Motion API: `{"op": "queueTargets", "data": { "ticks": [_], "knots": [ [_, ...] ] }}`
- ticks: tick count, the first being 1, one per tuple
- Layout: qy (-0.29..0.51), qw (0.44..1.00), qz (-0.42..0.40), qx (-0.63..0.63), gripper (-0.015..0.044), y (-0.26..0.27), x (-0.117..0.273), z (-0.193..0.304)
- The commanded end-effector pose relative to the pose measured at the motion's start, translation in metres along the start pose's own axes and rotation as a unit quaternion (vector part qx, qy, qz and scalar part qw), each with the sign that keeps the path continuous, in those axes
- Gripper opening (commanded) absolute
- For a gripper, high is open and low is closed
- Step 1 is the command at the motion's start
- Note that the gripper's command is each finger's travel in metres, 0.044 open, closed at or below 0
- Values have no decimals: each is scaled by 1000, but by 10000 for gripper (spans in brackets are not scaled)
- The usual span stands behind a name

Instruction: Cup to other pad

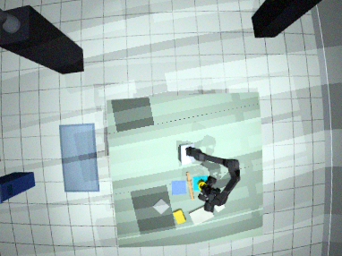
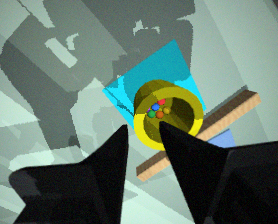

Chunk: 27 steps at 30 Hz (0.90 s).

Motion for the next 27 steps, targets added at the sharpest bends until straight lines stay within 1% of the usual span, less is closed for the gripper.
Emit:
{"op": "queueTargets", "data": {
  "ticks": [1,9,10,20,27],
  "knots": [
    [1,1000,2,2,146,0,6,0],
    [1,1000,2,1,146,1,15,0],
    [-1,1000,0,-1,173,1,10,0],
    [0,1000,0,-1,435,0,14,0],
    [1,1000,1,0,440,-1,34,-1]
  ]
}}
Point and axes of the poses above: the point midway between the two fingers, 35 mm back from their tips, its own x axis back along the fingers, its own y axis across the jaws, z = x × y, the point moved 6 cm from there along x, back along the fingers, and after that the axes turned 9 degrees about x, right-handed, at the moved point
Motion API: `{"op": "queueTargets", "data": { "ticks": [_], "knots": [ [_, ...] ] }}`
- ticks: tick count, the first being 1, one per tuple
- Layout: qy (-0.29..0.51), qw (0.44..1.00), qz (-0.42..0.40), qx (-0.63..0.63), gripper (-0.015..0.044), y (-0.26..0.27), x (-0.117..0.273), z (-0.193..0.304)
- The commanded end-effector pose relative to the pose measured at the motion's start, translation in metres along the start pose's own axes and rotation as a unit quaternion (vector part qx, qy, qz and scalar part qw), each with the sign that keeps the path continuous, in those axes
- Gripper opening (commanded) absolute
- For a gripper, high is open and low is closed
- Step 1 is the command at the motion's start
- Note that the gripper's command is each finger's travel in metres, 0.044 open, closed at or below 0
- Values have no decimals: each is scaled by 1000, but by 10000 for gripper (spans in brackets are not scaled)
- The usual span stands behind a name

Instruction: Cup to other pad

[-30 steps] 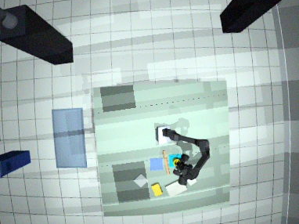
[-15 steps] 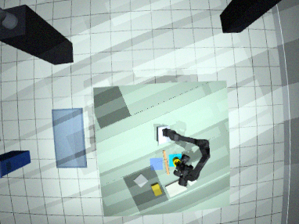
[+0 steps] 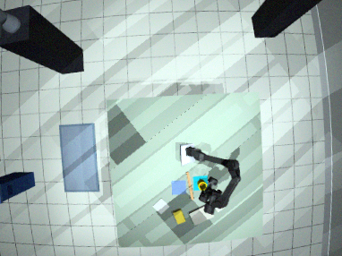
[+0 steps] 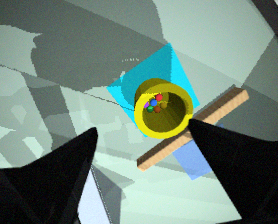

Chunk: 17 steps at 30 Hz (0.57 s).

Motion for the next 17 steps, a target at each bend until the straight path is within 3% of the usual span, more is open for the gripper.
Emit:
{"op": "queueTargets", "data": {
  "ticks": [1,17],
  "knots": [
    [2,1000,3,2,440,-1,14,0],
    [2,1000,3,3,440,-1,52,-2]
  ]
}}
Point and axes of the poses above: the point midway between the two fingers, 35 mm back from their tips, its own x axis back along the fingers, its own y axis across the jaws, z = x × y, the point moved 6 cm from there along x, back along the fingers, and after that the axes turned 9 degrees about x, right-handed, at the moved point
